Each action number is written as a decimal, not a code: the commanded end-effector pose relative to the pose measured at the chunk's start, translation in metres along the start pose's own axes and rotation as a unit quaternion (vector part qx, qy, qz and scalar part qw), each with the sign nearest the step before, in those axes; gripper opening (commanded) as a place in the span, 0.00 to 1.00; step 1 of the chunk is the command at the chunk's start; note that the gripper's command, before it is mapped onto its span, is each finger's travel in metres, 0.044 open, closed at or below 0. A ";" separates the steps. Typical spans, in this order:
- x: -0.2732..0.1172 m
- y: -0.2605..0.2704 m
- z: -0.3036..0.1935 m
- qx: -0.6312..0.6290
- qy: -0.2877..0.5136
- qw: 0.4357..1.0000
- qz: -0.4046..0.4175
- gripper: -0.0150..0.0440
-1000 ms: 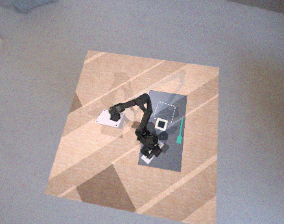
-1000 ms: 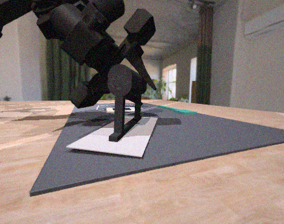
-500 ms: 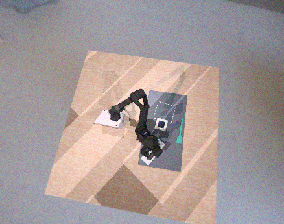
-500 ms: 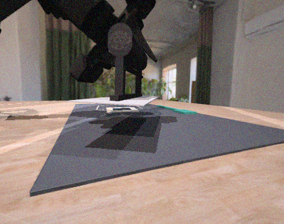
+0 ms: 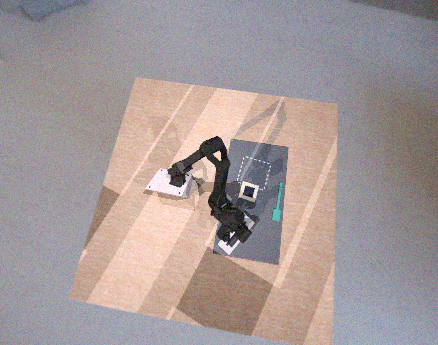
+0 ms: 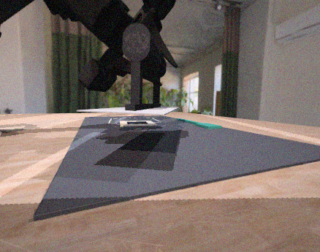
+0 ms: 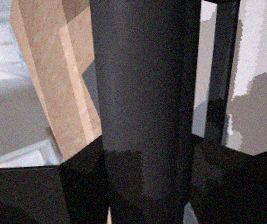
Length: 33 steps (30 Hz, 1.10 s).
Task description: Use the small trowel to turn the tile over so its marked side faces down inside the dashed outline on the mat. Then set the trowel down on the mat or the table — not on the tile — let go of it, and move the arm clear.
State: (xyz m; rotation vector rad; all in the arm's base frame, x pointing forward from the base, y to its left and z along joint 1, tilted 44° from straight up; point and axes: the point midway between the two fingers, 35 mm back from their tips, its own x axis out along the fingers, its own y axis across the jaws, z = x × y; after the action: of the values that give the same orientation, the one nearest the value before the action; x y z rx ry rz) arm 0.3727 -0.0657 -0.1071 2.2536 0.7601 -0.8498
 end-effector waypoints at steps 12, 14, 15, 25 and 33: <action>-0.018 -0.023 -0.068 -0.162 0.114 0.980 0.016 0.25; -0.019 -0.025 -0.072 -0.171 0.121 0.978 0.017 0.25; -0.019 -0.025 -0.072 -0.171 0.121 0.978 0.017 0.25; -0.019 -0.025 -0.072 -0.171 0.121 0.978 0.017 0.25; -0.012 -0.033 -0.072 -0.173 0.121 0.977 0.016 0.25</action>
State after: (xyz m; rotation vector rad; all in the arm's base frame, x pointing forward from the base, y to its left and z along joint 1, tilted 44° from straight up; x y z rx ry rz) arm 0.3698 0.0008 -0.0607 2.0664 0.9095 -0.3863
